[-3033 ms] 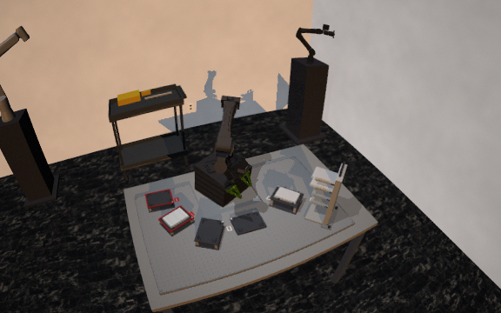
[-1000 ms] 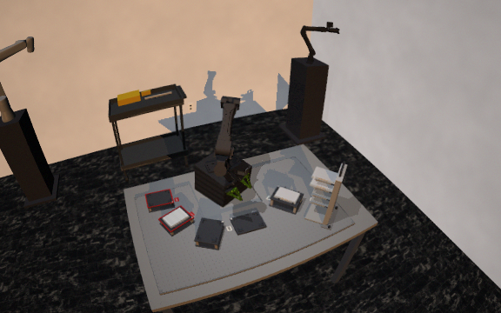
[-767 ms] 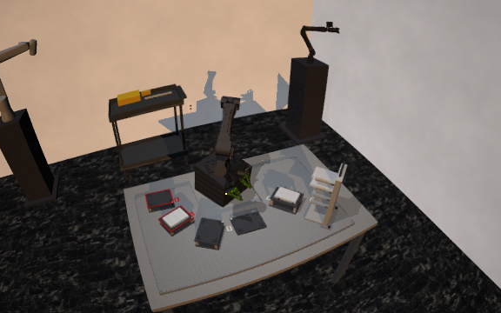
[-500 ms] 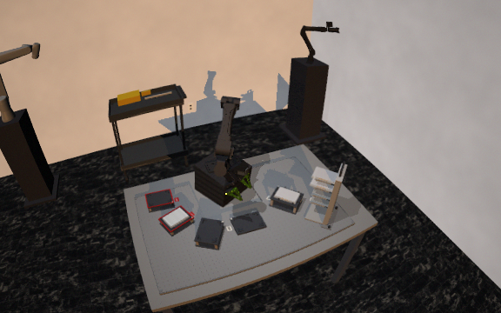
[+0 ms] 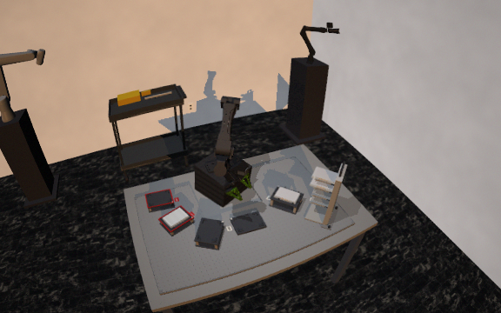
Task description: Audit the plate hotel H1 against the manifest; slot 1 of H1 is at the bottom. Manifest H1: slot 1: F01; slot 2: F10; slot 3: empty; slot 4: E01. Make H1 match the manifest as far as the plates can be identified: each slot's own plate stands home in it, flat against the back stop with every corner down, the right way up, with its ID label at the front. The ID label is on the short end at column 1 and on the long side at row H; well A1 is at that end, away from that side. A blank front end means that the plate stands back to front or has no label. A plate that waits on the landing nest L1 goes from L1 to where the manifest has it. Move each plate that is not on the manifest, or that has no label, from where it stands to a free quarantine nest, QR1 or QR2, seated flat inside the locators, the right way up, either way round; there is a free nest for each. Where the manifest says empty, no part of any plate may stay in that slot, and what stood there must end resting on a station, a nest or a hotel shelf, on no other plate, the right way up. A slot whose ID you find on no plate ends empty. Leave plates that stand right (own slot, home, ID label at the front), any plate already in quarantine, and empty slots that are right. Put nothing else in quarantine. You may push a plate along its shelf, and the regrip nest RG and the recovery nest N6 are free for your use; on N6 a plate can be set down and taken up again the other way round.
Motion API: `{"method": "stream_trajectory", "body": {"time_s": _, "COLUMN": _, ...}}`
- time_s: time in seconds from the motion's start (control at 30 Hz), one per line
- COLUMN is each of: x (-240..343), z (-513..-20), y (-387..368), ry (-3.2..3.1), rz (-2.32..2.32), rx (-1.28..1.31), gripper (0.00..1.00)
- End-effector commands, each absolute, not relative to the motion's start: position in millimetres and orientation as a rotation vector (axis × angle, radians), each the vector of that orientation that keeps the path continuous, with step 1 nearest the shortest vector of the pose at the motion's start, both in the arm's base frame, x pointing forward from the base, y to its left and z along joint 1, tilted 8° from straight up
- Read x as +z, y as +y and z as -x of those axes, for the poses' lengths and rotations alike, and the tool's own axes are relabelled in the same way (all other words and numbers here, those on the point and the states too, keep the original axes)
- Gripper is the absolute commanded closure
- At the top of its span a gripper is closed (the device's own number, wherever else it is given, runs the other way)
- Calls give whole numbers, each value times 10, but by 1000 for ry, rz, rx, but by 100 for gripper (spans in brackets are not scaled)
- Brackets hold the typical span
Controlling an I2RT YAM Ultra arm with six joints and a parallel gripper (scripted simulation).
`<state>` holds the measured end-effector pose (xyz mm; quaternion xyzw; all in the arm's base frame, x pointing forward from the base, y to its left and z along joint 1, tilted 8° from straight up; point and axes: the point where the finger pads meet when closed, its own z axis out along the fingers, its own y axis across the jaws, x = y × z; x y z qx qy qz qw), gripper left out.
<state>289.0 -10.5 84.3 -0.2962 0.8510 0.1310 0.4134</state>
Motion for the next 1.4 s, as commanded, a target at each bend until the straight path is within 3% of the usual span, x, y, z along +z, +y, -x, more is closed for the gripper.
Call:
{"method": "stream_trajectory", "body": {"time_s": 0.0, "x": 978, "z": -2920, "y": -107, "ry": 2112, "rz": 752, "rx": 323, "gripper": 0}}
{"method": "stream_trajectory", "body": {"time_s": 0.37, "x": 1097, "z": -2905, "y": -113, "ry": 2112, "rz": 752, "rx": 322, "gripper": 0}}
{"method": "stream_trajectory", "body": {"time_s": 1.37, "x": 1161, "z": -2967, "y": 752, "ry": 2109, "rz": 750, "rx": 326, "gripper": 0}}
